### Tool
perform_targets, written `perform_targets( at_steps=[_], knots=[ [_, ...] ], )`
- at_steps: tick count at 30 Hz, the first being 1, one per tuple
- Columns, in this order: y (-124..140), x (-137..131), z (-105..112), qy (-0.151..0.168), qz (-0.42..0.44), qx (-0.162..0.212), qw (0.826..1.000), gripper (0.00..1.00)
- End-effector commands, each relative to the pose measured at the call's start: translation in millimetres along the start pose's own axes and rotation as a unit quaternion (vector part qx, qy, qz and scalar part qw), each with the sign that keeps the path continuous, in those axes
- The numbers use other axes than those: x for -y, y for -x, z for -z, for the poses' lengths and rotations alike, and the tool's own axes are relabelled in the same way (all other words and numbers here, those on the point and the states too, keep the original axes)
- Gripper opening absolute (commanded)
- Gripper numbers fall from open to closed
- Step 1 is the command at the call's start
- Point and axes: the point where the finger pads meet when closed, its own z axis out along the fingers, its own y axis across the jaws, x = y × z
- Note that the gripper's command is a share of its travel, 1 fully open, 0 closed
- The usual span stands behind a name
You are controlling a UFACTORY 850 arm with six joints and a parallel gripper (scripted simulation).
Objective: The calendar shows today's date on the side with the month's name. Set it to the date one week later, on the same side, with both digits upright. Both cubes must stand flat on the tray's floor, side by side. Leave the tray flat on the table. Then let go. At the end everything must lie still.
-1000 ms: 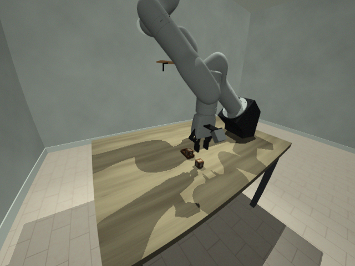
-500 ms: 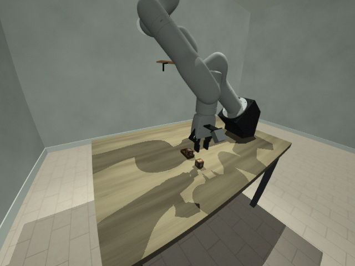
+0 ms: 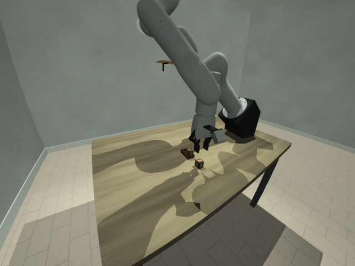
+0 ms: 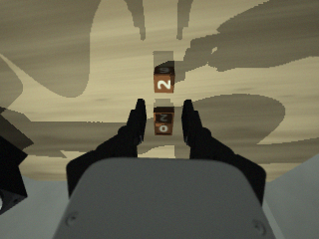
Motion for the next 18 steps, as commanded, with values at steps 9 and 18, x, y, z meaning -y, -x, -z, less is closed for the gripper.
perform_targets(
  at_steps=[9, 18],
  knots=[
    [-0.4, -0.1, -12.9, 0.000, 0.000, 0.000, 1.000, 0.49],
    [-0.4, 0.1, -24.1, 0.000, 0.000, 0.000, 1.000, 0.49]
  ],
)
